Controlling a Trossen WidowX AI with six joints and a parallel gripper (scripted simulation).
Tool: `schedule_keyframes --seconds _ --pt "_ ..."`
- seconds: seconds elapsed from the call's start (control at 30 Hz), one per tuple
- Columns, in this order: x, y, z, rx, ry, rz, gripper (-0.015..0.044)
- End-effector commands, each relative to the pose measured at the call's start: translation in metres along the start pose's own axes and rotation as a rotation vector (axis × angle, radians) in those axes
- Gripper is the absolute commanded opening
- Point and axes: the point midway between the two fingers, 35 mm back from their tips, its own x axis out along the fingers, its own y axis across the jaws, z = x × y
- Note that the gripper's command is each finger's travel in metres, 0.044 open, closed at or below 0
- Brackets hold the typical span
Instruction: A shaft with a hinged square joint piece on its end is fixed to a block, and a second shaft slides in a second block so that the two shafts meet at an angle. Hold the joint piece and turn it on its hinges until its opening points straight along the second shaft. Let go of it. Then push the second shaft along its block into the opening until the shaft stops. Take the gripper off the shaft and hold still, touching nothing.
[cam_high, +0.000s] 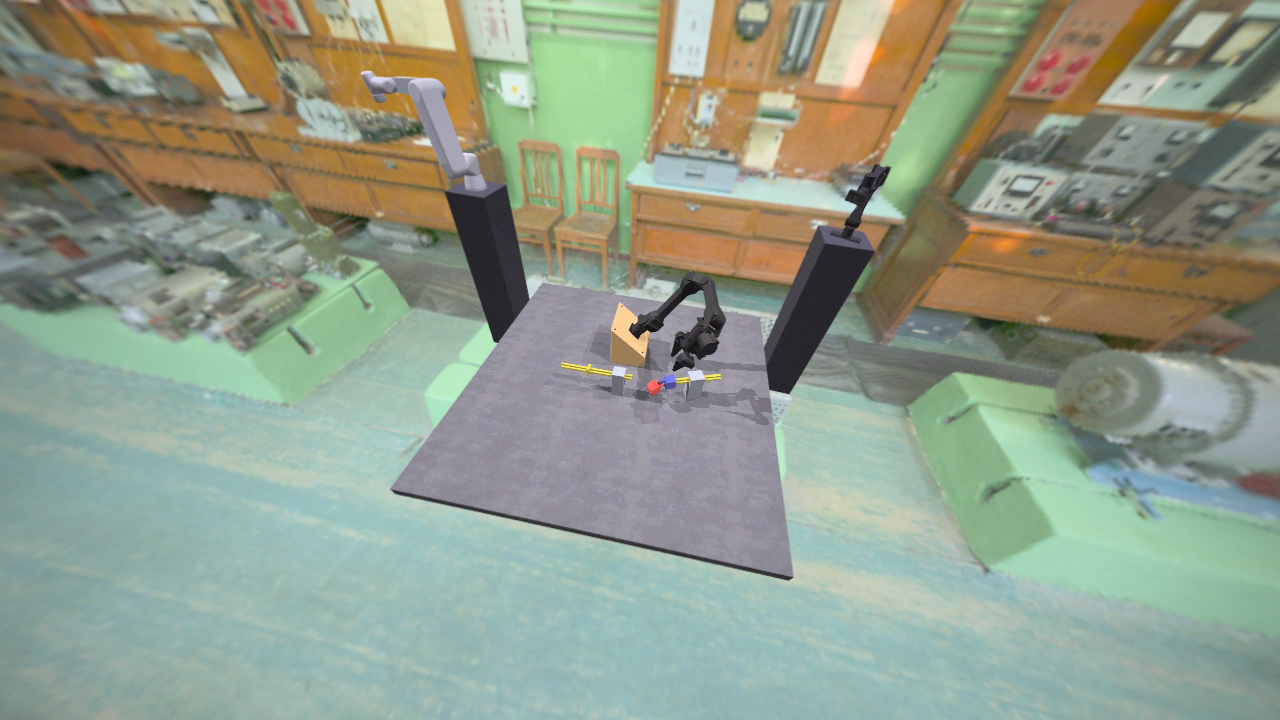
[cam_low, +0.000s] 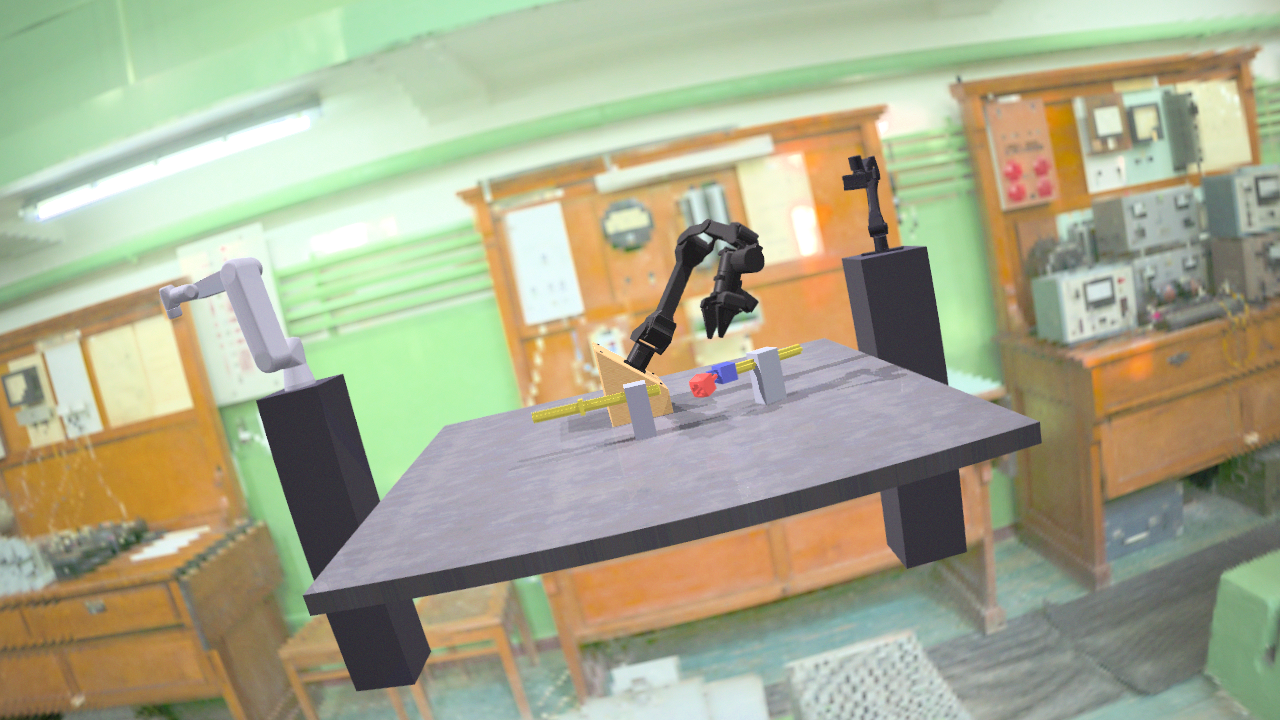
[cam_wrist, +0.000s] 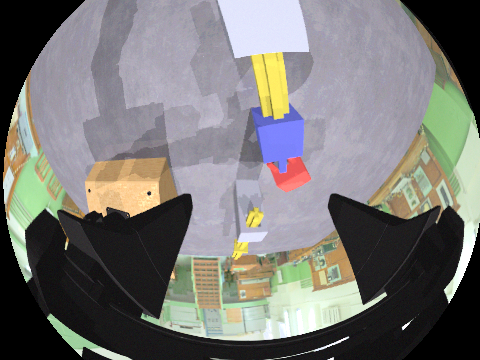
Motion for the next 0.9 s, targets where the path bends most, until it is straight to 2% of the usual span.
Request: schedule_keyframes --seconds 0.0,0.87 --pt "0.005 -0.013 -0.004 0.150 -0.028 0.037 0.0440" --pt "0.043 -0.073 -0.057 0.974 -0.148 0.258 0.0440"
